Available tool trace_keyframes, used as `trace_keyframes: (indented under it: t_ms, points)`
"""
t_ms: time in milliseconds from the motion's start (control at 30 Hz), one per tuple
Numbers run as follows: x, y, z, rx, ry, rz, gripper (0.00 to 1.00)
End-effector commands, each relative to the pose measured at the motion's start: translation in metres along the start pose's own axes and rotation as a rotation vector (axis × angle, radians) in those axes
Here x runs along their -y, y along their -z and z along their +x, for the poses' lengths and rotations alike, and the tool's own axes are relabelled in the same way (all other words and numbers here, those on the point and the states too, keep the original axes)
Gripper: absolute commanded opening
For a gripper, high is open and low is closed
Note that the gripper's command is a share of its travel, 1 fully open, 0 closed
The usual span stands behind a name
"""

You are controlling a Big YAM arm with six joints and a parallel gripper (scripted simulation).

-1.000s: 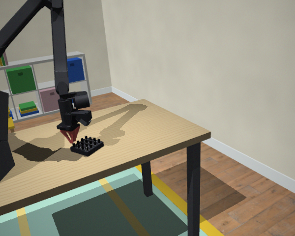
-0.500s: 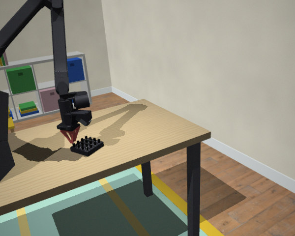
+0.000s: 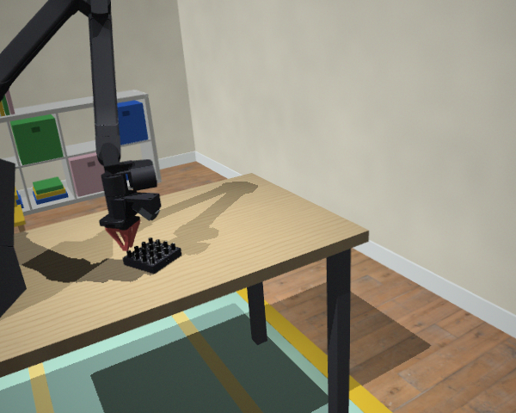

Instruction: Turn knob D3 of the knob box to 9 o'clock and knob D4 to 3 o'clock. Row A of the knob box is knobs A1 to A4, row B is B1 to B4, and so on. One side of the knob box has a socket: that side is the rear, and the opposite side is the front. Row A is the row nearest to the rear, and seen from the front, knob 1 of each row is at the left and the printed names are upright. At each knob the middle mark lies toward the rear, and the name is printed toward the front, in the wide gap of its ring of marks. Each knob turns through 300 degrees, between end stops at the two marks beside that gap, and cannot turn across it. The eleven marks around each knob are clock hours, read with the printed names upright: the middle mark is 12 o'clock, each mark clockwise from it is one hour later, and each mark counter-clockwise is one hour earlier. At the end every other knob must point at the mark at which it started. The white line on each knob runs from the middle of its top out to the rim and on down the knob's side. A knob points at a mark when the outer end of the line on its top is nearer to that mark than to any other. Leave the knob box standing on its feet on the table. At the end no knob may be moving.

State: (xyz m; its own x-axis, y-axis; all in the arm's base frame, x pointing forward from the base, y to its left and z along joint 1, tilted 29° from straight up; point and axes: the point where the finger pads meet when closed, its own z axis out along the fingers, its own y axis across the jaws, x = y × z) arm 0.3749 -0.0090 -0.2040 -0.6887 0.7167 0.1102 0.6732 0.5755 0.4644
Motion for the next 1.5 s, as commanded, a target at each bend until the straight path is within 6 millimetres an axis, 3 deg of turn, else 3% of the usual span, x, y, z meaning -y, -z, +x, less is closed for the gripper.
trace_keyframes:
  t_ms: [0, 1467]
  points:
    - [-0.0033, -0.0011, -0.0048, 0.012, -0.003, -0.005, 0.19]
    - [-0.0034, 0.0039, 0.0011, 0.015, -0.005, -0.007, 0.19]
